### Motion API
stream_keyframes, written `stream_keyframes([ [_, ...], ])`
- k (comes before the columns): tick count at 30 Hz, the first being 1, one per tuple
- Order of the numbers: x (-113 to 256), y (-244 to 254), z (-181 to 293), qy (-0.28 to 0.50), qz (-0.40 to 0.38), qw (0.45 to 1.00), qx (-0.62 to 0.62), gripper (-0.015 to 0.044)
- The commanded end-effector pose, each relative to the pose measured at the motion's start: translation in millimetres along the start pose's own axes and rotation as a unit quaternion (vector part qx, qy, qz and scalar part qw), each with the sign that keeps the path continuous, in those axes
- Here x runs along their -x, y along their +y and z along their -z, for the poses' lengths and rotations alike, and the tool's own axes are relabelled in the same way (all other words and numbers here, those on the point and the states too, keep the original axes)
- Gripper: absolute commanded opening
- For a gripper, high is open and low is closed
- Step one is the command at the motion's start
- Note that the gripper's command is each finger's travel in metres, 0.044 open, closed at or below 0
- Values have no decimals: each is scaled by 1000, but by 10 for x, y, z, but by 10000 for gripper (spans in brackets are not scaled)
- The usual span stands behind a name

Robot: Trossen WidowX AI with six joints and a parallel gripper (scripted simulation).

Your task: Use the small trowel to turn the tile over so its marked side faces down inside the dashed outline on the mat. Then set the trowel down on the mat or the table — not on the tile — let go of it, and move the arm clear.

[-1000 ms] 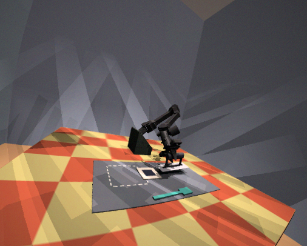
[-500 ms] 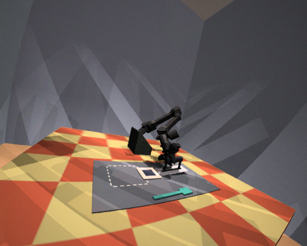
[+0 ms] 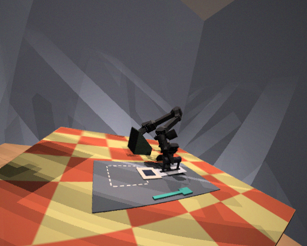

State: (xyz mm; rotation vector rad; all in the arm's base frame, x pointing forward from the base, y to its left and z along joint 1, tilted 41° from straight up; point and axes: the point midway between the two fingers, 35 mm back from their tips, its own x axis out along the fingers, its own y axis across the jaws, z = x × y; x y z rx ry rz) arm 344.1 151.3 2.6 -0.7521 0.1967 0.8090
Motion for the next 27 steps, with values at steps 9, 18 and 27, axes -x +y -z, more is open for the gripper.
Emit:
stream_keyframes([
  [9,7,-28,202,0,1,1000,0,0],
  [18,26,-34,348,0,2,1000,0,0],
  [27,68,-88,336,19,2,1000,22,0],
])
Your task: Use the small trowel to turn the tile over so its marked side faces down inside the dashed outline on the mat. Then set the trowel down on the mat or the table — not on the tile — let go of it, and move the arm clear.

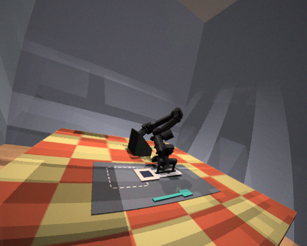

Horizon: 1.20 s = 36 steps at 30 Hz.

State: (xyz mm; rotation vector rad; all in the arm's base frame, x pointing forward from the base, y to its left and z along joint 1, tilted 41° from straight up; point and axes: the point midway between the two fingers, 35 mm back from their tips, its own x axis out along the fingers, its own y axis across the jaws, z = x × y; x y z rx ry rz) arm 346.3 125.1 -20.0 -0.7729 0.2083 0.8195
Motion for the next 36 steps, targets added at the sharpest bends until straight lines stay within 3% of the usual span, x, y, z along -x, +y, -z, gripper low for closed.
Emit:
stream_keyframes([
  [1,45,-94,-6,15,9,1000,17,0],
  [20,392,-500,421,28,9,999,33,0],
  [36,401,-513,859,29,10,999,34,0],
])
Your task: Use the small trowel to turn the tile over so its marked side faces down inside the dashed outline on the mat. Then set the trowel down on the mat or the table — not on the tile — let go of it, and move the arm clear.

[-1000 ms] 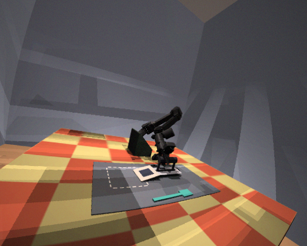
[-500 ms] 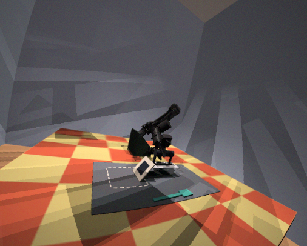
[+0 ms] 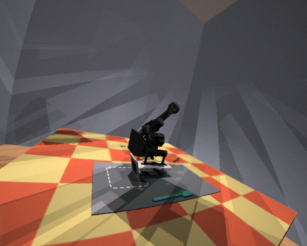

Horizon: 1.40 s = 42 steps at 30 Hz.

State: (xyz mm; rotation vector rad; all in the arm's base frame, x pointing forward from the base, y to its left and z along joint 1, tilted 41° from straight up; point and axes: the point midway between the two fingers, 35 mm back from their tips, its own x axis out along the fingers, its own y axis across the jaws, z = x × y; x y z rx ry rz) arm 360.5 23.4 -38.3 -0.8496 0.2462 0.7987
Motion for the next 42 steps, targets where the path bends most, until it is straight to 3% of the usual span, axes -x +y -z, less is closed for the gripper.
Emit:
stream_keyframes([
  [1,-9,-70,6,-5,8,1000,8,0],
  [21,199,-271,-590,-5,8,1000,7,0],
  [42,202,-272,-595,-5,8,1000,7,0],
])
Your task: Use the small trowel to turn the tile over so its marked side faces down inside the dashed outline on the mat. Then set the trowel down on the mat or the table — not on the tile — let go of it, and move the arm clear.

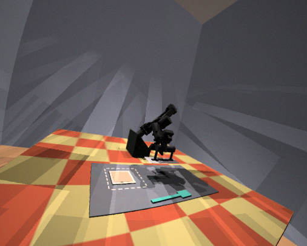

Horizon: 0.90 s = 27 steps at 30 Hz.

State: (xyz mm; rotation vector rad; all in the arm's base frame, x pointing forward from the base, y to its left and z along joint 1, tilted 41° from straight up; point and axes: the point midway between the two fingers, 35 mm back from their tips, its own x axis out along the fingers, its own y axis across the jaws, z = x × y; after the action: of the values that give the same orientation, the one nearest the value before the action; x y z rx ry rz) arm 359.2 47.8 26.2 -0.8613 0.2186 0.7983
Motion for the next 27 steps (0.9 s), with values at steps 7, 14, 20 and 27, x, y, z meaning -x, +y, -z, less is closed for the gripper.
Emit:
stream_keyframes([
  [7,5,-8,11,3,2,1000,-2,0],
  [14,5,-8,11,3,2,1000,-2,0],
  [20,0,0,0,0,0,1000,0,0],
  [27,-124,-12,-51,17,-20,999,-45,0],
])
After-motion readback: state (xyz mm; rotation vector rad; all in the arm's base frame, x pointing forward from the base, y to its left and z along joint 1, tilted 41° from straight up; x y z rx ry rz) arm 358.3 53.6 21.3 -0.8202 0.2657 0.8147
